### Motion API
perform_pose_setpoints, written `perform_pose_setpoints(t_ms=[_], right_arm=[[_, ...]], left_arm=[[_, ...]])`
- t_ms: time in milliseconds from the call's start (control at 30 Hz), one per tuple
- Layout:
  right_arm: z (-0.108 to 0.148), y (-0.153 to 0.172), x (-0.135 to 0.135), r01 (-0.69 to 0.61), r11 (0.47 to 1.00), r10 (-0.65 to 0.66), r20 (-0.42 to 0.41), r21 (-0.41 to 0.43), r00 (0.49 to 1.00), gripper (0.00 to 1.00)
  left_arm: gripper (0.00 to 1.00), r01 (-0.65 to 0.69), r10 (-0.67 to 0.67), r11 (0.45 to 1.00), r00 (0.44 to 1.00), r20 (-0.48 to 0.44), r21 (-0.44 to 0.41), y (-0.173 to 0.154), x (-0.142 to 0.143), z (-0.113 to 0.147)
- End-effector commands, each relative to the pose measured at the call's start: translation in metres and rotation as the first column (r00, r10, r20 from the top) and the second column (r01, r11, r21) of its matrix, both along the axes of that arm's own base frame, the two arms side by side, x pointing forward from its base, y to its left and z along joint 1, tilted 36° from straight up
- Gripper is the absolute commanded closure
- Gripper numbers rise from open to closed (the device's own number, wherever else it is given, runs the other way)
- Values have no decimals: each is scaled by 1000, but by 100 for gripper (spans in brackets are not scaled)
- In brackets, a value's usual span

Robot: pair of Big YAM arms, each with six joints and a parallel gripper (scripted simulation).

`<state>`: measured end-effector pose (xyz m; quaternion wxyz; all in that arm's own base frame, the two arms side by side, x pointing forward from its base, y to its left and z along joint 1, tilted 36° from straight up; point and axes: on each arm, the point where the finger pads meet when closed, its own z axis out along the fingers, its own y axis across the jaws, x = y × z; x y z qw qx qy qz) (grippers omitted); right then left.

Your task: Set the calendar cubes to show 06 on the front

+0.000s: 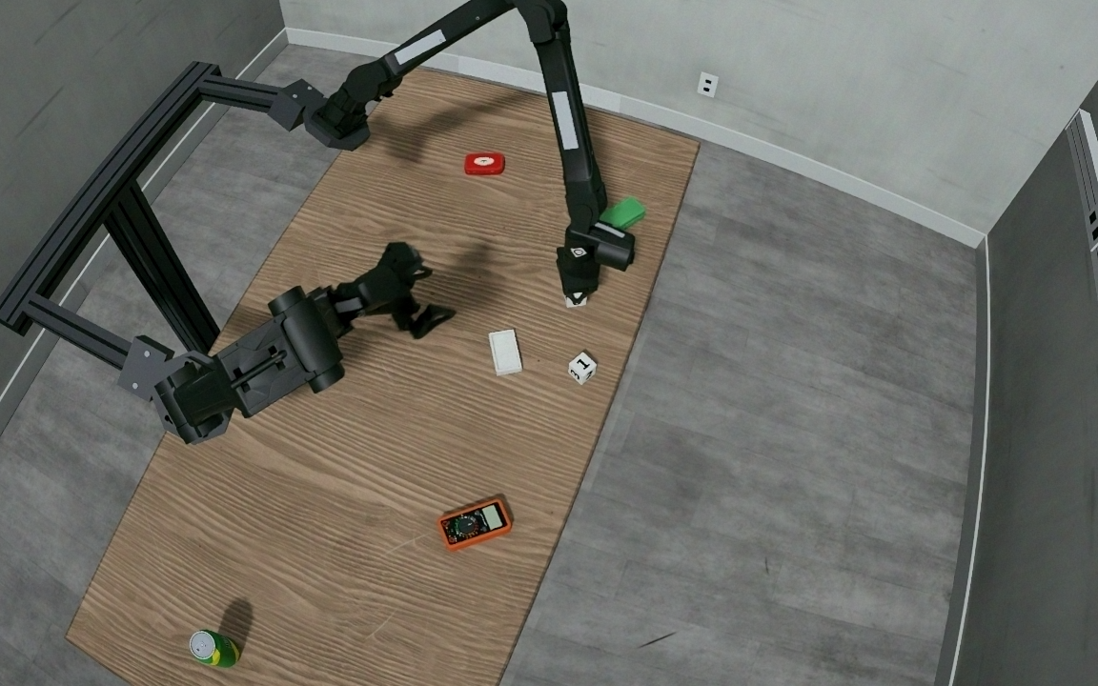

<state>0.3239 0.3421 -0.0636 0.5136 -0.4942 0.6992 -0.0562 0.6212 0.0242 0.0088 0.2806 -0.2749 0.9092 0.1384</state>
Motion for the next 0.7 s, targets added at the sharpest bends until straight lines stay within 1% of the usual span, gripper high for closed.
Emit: perform_pose_setpoints(t_ms=[0, 100, 233, 300, 400, 667], right_arm=[[19, -24, -10, 22, 998, -24, 30, 57, 999, 0], [23, -50, -24, 36, 998, -38, 33, 59, 999, 0], [27, -75, -43, 41, 998, -42, 32, 53, 999, 0], [28, -84, -48, 44, 998, -46, 29, 50, 999, 0], [32, -88, -51, 44, 998, -46, 35, 52, 998, 0], [29, -84, -50, 40, 998, -42, 34, 50, 999, 0]], left_arm=[[65, -4, 4, 1000, 1000, 1, -1, -2, 1, -3], [65, -4, 4, 1000, 1000, 1, -1, -2, 1, -3], [65, -4, 4, 1000, 1000, 1, -1, -2, 1, -3], [65, -4, 4, 1000, 1000, 1, -1, -2, 1, -3], [65, -4, 4, 1000, 1000, 1, -1, -2, 1, -3], [65, -4, 4, 1000, 1000, 1, -1, -2, 1, -3]])
